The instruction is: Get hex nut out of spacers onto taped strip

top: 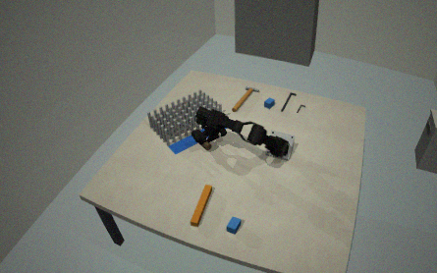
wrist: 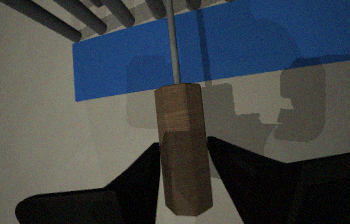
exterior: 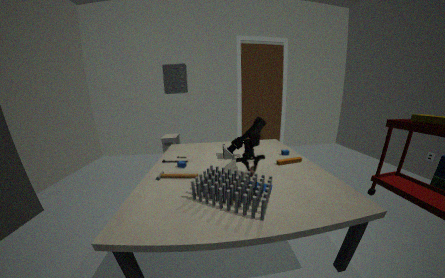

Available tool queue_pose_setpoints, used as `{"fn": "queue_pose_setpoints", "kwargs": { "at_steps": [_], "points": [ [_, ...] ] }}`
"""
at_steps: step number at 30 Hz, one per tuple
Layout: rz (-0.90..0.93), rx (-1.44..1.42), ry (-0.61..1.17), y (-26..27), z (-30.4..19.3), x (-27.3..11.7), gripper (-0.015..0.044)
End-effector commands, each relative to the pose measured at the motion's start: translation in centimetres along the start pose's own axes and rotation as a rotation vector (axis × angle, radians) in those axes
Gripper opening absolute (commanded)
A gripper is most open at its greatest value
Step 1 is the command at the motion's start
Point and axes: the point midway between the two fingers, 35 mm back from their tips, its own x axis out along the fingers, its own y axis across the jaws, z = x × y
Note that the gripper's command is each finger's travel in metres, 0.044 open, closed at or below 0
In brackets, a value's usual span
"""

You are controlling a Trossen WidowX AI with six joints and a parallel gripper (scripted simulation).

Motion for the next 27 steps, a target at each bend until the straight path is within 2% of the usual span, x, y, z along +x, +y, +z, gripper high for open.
{"fn": "queue_pose_setpoints", "kwargs": {
  "at_steps": [1, 27],
  "points": [
    [0.005, -0.007, 0.002, 0.1, 0.3, 0.1, 0.0],
    [0.005, -0.008, 0.001, 0.1, 1.8, 0.7, 0.0]
  ]
}}
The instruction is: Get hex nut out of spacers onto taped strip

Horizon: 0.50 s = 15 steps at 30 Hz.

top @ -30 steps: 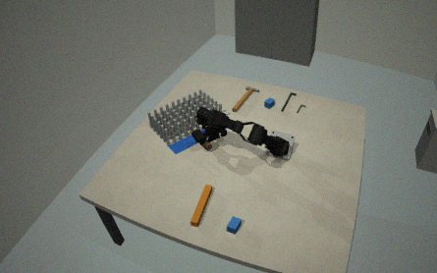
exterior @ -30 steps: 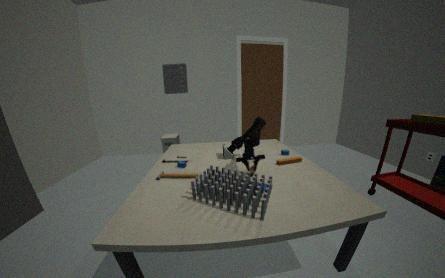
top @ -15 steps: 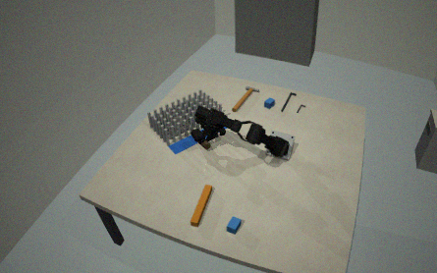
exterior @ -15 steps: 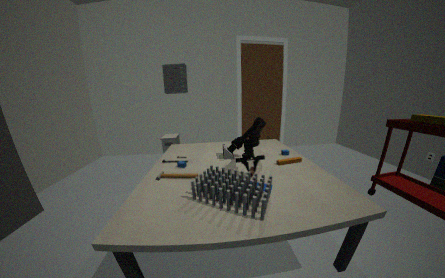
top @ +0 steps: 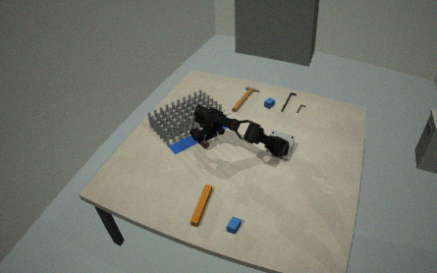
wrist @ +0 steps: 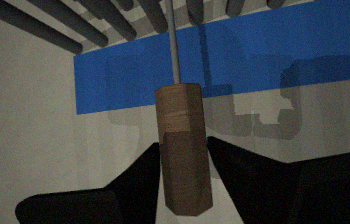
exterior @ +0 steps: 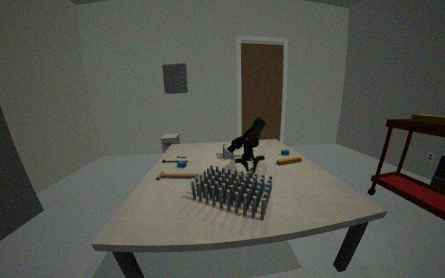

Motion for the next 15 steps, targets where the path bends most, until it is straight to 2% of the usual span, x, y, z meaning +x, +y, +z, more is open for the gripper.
{"fn": "queue_pose_setpoints", "kwargs": {
  "at_steps": [1, 15],
  "points": [
    [0.003, -0.005, 0.003, 0.06, 0.26, 0.12, 0.0],
    [0.003, -0.005, 0.003, 0.05, 1.09, 0.43, 0.0]
  ]
}}
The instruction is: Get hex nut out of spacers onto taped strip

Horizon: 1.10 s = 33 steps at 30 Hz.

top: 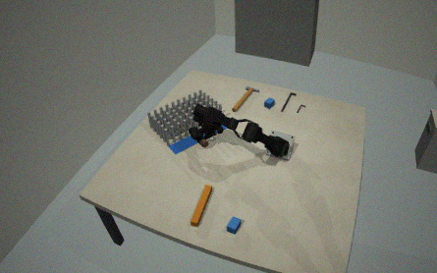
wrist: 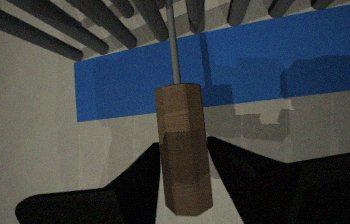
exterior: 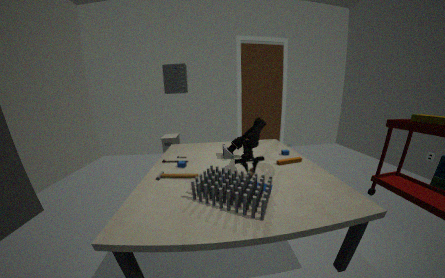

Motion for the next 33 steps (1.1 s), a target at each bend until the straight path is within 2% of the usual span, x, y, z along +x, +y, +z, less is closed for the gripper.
{"fn": "queue_pose_setpoints", "kwargs": {
  "at_steps": [1, 33],
  "points": [
    [0.003, -0.005, 0.004, 0.0, 0.2, 0.1, 0.0],
    [0.003, -0.005, 0.002, 0.0, 2.2, 0.9, 0.0]
  ]
}}
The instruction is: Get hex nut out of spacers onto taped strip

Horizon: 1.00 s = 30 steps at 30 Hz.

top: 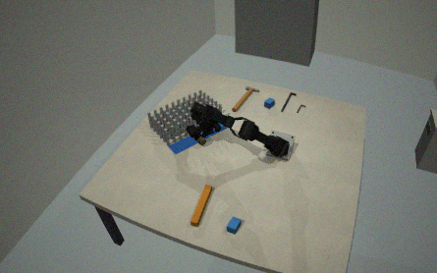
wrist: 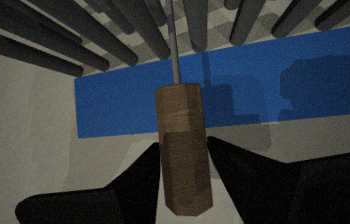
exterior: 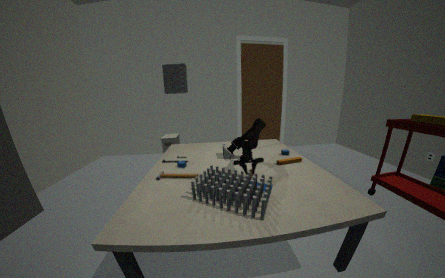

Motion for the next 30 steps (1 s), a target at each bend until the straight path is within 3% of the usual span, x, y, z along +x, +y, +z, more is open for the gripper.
{"fn": "queue_pose_setpoints", "kwargs": {
  "at_steps": [1, 30],
  "points": [
    [0.003, -0.005, 0.004, 0.0, 0.3, 0.1, 0.0],
    [0.002, -0.001, 0.002, -0.5, 0.7, 1.7, 0.0]
  ]
}}
